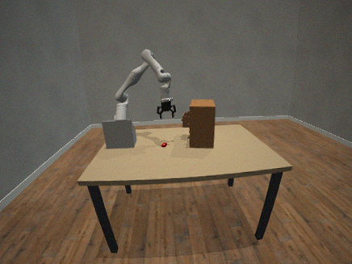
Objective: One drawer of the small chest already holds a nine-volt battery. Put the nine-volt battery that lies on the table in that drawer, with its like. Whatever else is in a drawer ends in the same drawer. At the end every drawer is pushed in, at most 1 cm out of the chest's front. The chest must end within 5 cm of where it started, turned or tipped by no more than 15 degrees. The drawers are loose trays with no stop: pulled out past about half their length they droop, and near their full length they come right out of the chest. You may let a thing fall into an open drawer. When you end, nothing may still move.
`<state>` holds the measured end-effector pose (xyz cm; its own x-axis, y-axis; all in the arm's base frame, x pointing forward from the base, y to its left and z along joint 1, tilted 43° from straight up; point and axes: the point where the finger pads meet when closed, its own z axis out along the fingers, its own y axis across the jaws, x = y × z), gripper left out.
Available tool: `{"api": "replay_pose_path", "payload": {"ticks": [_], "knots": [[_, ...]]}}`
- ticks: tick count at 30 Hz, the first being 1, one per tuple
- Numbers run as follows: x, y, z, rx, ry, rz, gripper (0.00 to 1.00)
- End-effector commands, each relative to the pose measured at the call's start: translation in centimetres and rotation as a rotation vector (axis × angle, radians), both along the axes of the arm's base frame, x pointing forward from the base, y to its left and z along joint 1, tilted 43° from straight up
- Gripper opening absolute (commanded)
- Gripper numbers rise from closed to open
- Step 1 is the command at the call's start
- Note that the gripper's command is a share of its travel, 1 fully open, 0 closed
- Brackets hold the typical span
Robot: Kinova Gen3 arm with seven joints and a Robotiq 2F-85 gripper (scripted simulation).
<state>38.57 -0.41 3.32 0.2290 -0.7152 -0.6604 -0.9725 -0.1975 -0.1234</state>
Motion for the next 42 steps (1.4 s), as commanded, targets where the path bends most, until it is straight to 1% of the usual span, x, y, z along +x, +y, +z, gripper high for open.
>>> {"api": "replay_pose_path", "payload": {"ticks": [1, 3, 11, 18, 20, 25, 31, 42], "knots": [[-1.0, 0.7, -2.5, 0.012, 0.07, -0.041, 1.0], [-1.0, 0.7, -2.5, 0.012, 0.07, -0.041, 1.0], [-2.1, 1.0, -7.1, 0.001, 0.217, -0.202, 1.0], [-2.7, 1.2, -10.2, -0.007, 0.315, -0.308, 1.0], [-2.7, 1.2, -10.2, -0.007, 0.315, -0.308, 1.0], [-3.1, 1.4, -11.7, -0.011, 0.363, -0.361, 1.0], [-3.3, 1.4, -12.9, -0.014, 0.399, -0.4, 1.0], [-3.5, 1.5, -13.4, -0.016, 0.418, -0.421, 1.0]]}}
